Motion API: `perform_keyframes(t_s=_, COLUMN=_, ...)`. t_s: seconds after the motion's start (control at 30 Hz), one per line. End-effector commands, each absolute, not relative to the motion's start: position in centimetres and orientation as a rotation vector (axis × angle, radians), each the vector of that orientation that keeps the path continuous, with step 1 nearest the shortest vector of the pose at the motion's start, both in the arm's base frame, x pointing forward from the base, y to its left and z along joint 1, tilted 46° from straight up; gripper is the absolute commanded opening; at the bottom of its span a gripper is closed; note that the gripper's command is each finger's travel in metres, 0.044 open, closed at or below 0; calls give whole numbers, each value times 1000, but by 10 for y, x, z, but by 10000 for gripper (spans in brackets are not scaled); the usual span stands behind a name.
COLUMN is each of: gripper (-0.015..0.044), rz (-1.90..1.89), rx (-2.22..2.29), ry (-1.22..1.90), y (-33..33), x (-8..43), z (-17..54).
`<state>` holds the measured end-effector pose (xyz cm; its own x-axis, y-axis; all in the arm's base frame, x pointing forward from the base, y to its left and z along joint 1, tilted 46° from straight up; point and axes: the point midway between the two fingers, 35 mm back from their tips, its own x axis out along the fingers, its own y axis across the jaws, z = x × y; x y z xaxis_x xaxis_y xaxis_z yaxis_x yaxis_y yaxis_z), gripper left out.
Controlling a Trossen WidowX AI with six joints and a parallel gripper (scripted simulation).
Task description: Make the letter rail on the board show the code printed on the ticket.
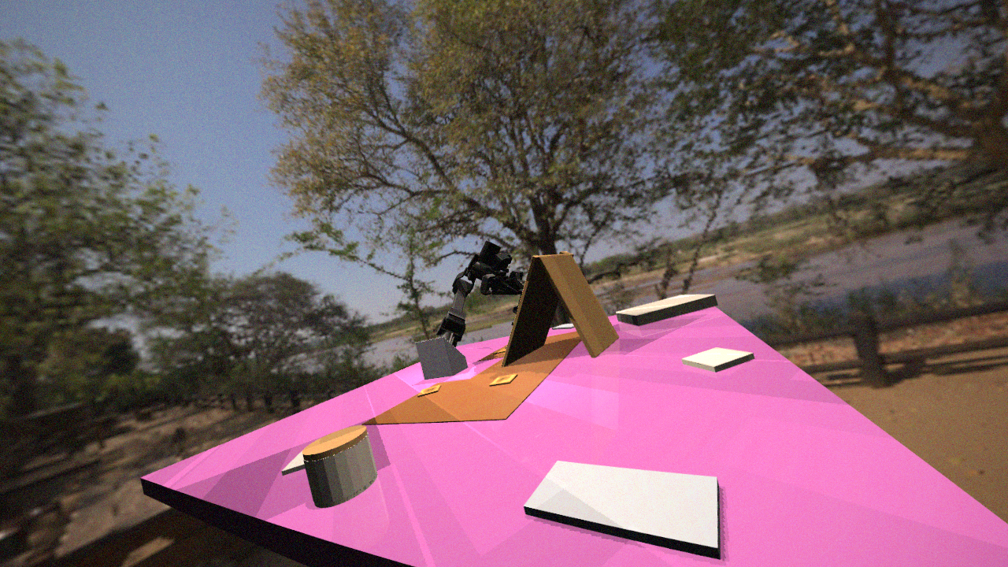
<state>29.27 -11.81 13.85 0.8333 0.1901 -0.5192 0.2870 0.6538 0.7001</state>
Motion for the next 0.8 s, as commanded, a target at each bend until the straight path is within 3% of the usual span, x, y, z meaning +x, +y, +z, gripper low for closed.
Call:
perform_keyframes(t_s=0.0, gripper=295, rz=-54, rx=866, ry=599, y=-117, x=292, z=142)
perform_keyframes(t_s=0.1, gripper=295, rz=-54, rx=866, ry=599, y=-117, x=291, z=143)
perform_keyframes(t_s=0.47, gripper=6, rz=-59, rx=870, ry=602, y=-118, x=292, z=140)
perform_keyframes(t_s=0.77, gripper=0, rz=-59, rx=870, ry=609, y=-118, x=292, z=140)
